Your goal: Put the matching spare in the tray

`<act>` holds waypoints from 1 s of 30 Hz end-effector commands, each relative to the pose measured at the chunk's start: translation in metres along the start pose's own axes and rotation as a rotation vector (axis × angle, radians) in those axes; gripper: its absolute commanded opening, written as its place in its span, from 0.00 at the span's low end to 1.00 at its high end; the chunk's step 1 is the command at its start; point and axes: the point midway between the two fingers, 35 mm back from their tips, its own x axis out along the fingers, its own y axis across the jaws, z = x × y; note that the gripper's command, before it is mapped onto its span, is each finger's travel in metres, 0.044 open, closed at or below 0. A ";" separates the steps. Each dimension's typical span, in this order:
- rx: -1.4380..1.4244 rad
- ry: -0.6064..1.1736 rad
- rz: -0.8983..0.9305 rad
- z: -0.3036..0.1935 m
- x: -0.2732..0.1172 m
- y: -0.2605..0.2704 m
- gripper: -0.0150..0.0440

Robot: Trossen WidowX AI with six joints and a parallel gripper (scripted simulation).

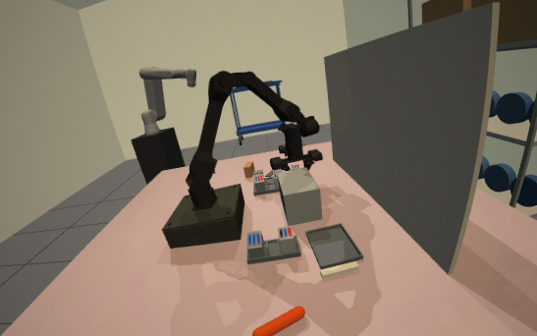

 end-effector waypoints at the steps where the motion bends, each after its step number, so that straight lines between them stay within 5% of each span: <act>1: 0.000 0.000 0.000 0.000 0.000 0.000 0.54; 8: 0.000 0.000 0.000 0.000 0.000 0.000 0.46; 13: 0.000 0.000 0.000 0.000 0.000 0.000 0.25; 22: 0.000 0.000 0.000 0.000 -0.005 -0.001 0.25; 30: 0.003 -0.001 0.002 0.000 -0.068 -0.001 0.25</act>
